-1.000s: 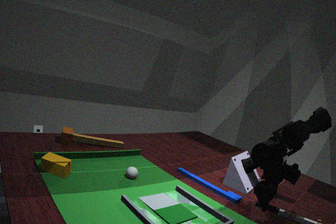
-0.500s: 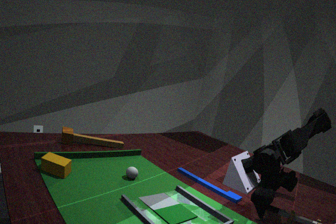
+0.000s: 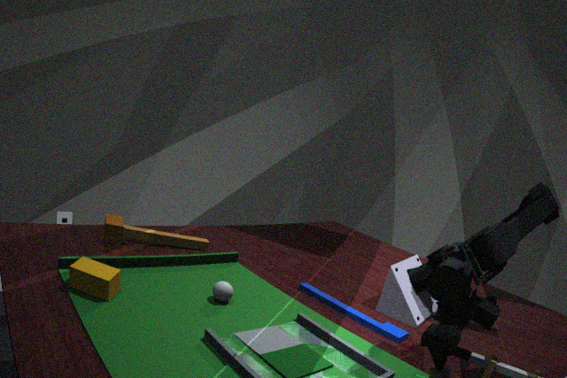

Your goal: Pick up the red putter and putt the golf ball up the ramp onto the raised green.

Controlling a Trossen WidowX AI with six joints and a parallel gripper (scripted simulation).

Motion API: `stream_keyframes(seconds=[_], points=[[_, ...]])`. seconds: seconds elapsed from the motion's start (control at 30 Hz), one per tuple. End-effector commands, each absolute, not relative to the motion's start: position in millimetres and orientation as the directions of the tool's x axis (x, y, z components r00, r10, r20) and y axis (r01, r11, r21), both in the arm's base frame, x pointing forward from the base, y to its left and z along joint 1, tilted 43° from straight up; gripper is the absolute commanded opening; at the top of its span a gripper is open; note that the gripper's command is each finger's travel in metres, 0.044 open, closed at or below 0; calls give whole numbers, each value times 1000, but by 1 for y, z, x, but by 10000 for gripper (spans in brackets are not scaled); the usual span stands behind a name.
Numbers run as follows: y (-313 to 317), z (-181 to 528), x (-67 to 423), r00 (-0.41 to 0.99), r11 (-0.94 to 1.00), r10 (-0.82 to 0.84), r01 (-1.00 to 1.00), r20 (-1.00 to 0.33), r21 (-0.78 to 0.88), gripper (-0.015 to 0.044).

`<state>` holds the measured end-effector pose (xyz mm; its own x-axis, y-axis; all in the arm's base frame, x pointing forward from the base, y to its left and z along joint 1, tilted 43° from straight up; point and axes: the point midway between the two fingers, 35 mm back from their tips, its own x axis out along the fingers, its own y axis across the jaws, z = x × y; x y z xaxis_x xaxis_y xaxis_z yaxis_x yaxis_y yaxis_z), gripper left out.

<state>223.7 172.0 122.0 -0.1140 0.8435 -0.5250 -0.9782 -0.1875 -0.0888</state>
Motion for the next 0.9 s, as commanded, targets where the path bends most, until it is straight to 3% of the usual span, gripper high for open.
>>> stream_keyframes(seconds=[0.0,0.23,0.47,0.87], points=[[172,122,224,-115,-189,843,-978,-525,-90,230],[172,122,224,-115,-189,843,-978,-525,-90,46],[171,123,224,-114,-189,843,-978,-526,-90,0],[137,153,232,-111,-187,834,-978,-540,-88,0]])
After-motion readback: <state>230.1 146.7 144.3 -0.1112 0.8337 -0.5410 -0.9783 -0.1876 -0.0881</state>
